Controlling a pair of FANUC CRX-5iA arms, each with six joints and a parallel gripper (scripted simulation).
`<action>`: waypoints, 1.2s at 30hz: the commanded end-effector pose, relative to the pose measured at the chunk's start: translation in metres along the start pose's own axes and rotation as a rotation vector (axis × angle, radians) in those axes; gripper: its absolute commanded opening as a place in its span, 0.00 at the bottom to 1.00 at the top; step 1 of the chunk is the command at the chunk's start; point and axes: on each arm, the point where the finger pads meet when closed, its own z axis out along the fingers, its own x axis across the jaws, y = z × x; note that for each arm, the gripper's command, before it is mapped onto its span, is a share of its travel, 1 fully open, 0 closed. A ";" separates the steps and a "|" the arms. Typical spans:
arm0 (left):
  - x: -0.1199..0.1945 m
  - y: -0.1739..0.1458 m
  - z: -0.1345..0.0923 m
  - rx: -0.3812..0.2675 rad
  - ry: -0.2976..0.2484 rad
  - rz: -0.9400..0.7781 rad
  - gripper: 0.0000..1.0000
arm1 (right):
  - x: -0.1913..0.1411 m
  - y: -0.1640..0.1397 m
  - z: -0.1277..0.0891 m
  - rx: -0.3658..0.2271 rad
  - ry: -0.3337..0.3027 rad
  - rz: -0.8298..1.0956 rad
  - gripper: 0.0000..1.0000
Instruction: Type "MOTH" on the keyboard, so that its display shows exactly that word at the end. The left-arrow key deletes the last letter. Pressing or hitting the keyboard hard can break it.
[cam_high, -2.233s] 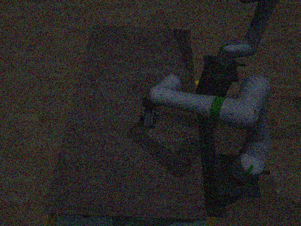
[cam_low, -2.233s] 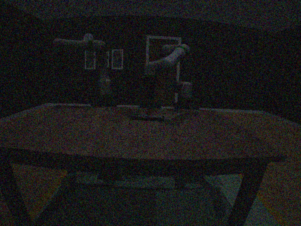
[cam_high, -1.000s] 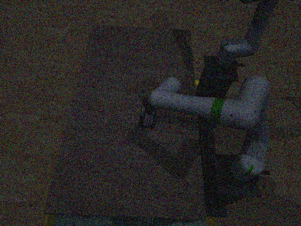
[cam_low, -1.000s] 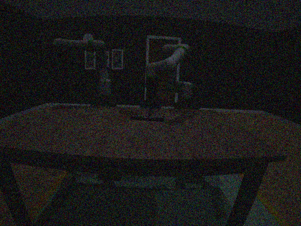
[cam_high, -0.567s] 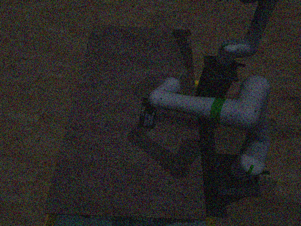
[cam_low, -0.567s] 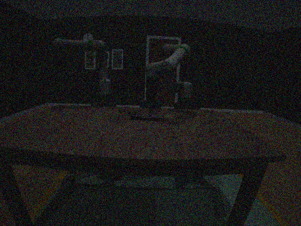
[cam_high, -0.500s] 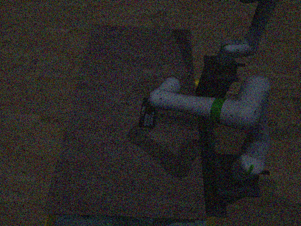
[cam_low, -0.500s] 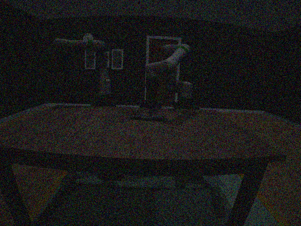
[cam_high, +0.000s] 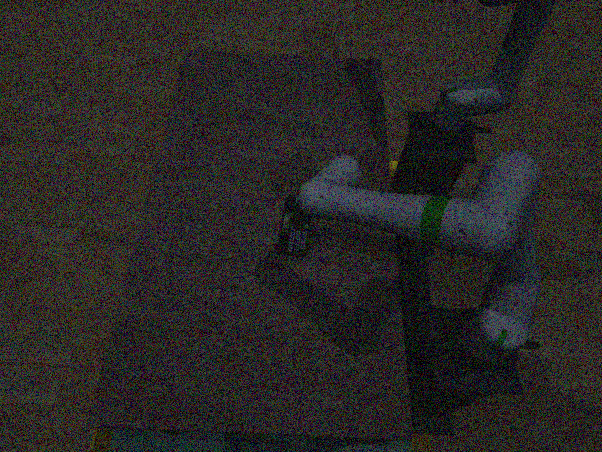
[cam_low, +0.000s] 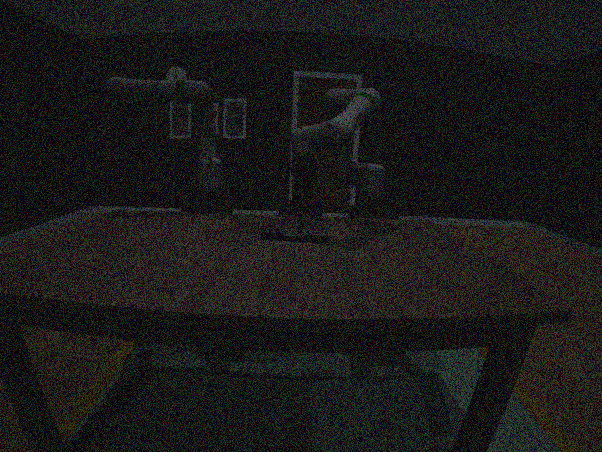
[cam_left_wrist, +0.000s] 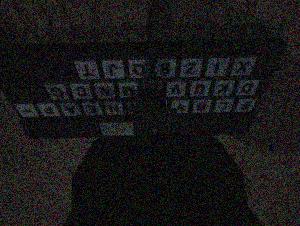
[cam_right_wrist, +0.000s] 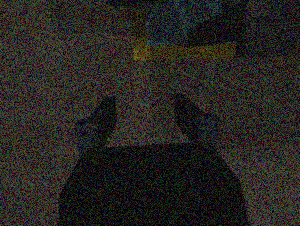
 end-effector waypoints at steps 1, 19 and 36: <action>0.000 0.001 -0.001 -0.002 -0.001 -0.001 0.00 | 0.000 0.000 -0.001 -0.002 0.000 0.000 1.00; 0.000 0.005 -0.009 -0.002 -0.001 -0.001 0.00 | 0.000 0.000 -0.001 -0.002 0.000 0.000 1.00; -0.030 -0.005 -0.015 -0.002 -0.001 -0.001 0.00 | 0.000 0.000 -0.001 -0.002 0.000 0.000 1.00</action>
